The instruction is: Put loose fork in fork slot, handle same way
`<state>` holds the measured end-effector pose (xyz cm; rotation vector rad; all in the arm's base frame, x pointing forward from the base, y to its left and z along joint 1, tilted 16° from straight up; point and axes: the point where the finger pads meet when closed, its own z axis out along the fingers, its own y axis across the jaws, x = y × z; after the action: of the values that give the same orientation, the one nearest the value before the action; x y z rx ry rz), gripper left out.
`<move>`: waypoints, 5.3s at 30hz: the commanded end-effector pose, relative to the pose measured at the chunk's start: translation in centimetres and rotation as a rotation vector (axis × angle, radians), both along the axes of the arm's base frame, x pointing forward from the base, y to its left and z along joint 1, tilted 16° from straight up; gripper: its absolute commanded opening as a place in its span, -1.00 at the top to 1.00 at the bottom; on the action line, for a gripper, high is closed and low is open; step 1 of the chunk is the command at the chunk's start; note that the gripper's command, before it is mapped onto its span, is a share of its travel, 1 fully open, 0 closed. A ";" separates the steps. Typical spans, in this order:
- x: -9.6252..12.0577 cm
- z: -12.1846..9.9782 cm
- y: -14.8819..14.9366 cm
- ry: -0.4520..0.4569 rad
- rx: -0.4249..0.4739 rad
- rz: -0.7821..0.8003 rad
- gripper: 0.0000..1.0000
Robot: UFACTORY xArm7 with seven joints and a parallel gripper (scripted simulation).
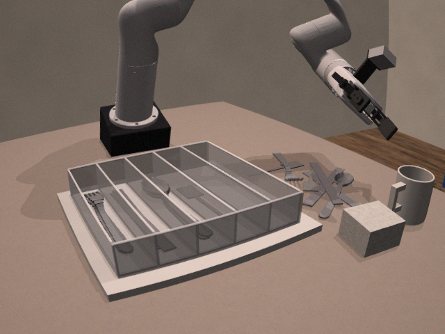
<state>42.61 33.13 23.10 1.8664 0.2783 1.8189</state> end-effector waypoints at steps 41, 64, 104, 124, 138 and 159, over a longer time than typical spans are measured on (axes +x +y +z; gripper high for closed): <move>-8.1 -2.7 -2.6 0.461 0.360 -0.135 -1.00; -15.2 -5.2 -5.0 0.863 0.668 -0.256 -1.00; -20.1 -6.8 -6.6 1.144 0.888 -0.336 -1.00; -19.1 -12.7 -5.9 1.161 0.849 -0.304 0.41; -19.1 -12.7 -5.9 1.161 0.849 -0.304 0.41; -19.0 -12.9 -5.9 1.160 0.848 -0.304 0.41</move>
<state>23.51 27.08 10.19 3.1490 -0.4593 0.4379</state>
